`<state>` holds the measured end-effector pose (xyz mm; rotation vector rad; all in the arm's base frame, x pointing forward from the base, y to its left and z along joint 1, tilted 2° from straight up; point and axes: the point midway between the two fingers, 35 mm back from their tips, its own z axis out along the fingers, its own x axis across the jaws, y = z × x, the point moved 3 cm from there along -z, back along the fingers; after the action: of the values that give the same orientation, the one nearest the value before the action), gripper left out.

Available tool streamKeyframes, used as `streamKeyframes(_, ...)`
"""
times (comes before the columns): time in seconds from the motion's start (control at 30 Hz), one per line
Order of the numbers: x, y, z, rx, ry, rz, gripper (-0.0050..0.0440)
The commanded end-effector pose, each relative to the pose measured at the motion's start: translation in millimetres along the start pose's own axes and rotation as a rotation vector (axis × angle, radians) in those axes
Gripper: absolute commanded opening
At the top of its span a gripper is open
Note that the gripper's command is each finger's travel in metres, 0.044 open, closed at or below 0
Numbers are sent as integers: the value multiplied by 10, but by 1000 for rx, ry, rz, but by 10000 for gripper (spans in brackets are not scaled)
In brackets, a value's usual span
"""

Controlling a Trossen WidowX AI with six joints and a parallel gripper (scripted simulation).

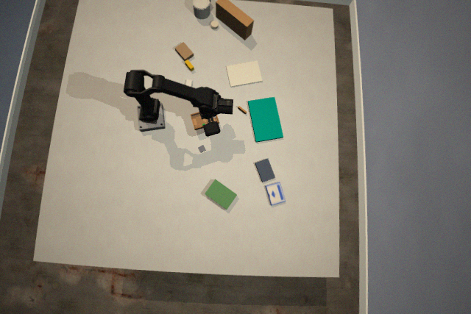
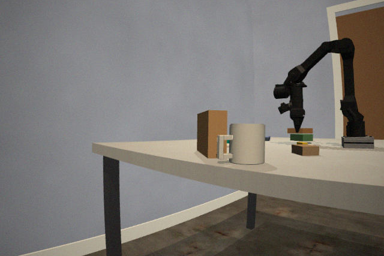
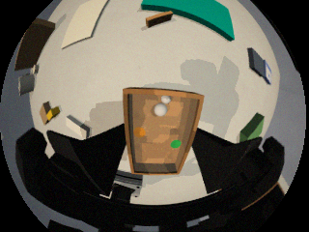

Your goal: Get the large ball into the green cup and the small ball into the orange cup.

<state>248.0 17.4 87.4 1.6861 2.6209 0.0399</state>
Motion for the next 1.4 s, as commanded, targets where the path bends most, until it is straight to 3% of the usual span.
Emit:
streamKeyframes(0.0, 0, 10, 3, 16, -1, 0, 0)
streamKeyframes(0.3, 0, 27, 7, 46, -2, 0, 0)
streamKeyframes(0.93, 4, -2, 0, -6, -8, 0, 0)
streamKeyframes(1.37, 105, -5, 14, -4, -187, 0, 0)
